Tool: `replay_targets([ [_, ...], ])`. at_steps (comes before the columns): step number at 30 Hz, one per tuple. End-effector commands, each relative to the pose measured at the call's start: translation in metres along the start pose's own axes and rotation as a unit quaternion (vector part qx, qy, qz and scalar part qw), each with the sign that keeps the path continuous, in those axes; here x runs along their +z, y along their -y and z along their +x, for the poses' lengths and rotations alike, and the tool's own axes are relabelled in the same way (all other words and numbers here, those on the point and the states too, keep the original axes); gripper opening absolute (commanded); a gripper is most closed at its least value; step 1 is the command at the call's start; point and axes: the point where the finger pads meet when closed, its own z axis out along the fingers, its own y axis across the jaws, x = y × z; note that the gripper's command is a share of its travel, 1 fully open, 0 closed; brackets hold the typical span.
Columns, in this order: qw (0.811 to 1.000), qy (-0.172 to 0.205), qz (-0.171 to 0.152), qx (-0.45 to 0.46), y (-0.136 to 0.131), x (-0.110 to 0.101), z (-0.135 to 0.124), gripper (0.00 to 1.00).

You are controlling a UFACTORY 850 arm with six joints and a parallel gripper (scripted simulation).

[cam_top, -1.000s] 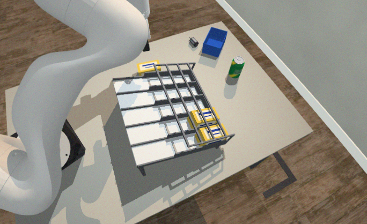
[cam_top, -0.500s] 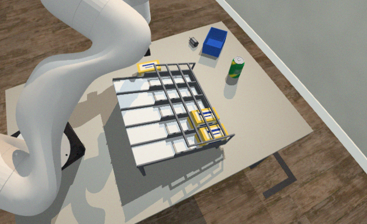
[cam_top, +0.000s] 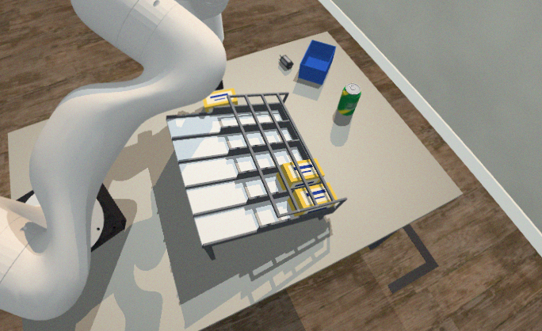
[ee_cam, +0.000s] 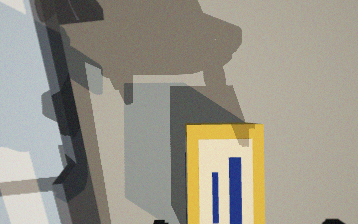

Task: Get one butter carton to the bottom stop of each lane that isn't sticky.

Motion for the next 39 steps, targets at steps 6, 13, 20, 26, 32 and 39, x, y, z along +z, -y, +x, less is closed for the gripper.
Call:
replay_targets([
  [6, 1.000, 0.000, 0.001, 0.000, -0.002, 0.037, -0.001, 0.90],
  [13, 1.000, 0.000, 0.001, 0.000, -0.002, 0.037, -0.001, 0.90],
  [20, 1.000, -0.001, 0.002, 0.000, -0.003, 0.065, -0.002, 0.90],
  [26, 1.000, -0.001, 0.002, 0.000, -0.004, 0.085, -0.003, 0.90],
  [32, 1.000, -0.001, 0.002, 0.000, -0.004, 0.076, -0.002, 0.90],
  [39, 1.000, -0.001, 0.002, 0.000, -0.005, 0.092, -0.003, 0.90],
])
